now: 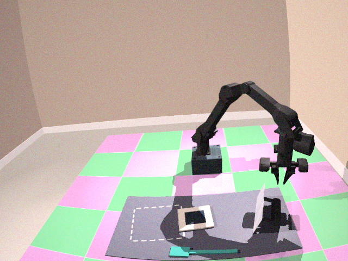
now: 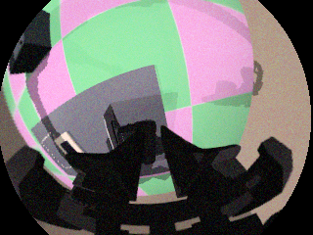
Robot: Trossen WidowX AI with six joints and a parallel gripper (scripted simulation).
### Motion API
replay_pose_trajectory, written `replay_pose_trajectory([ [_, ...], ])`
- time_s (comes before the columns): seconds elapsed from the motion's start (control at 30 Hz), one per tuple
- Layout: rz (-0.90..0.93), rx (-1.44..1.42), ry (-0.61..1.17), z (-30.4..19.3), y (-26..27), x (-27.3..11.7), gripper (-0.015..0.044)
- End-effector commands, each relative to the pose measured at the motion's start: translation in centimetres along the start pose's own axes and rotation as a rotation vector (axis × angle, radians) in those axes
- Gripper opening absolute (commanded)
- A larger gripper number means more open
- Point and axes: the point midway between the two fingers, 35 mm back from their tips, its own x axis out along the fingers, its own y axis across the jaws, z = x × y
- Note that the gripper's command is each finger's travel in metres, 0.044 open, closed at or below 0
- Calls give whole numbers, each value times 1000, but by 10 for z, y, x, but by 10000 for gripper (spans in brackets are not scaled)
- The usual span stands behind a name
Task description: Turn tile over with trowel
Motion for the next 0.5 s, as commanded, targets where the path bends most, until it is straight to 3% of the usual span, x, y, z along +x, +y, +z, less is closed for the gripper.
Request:
replay_pose_trajectory([
  [0.0,4,-8,3,-1,5,3,100],
  [0.47,6,-8,3,-2,25,13,100],
])
